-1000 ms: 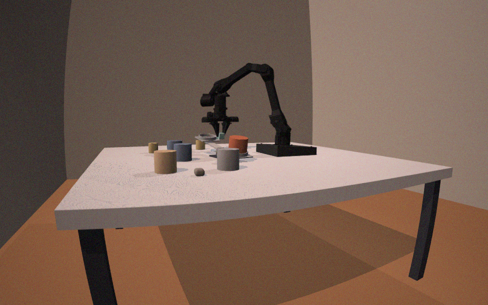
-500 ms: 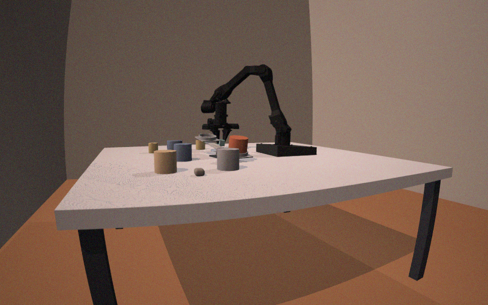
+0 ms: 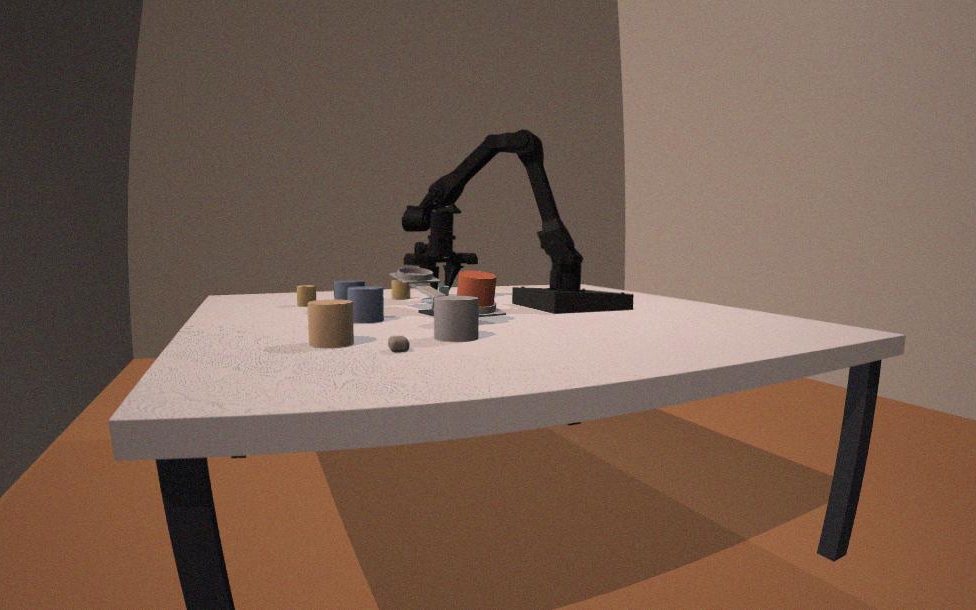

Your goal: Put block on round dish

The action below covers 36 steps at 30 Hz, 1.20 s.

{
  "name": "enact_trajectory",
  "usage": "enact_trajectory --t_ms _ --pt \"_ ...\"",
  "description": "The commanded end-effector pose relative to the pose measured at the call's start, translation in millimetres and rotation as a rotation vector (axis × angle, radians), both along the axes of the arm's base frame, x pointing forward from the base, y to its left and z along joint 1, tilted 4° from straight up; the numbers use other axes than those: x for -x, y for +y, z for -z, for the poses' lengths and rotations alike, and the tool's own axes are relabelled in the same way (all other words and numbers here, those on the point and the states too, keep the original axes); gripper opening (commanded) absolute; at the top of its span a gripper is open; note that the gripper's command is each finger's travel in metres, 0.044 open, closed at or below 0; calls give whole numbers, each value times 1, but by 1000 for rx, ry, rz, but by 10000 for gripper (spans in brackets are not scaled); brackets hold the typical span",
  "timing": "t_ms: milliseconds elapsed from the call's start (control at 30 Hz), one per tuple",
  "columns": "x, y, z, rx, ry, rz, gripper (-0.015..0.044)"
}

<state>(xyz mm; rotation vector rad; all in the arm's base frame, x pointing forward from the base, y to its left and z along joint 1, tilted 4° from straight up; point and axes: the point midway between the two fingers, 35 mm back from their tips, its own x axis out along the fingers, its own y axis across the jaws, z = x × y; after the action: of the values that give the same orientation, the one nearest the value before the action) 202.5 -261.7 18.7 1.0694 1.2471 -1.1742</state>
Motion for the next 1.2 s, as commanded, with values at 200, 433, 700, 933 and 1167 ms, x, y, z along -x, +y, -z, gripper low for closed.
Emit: enact_trajectory --t_ms 200,433,700,933,1167 --pt "0 0 3 -1 1 0 131" --pt "0 0 3 -1 1 0 315" --pt "-8 1 -13 21 -38 -12 440" --pt "-2 3 -51 -3 4 -5 440" --pt "-2 4 -63 -4 5 -6 440"
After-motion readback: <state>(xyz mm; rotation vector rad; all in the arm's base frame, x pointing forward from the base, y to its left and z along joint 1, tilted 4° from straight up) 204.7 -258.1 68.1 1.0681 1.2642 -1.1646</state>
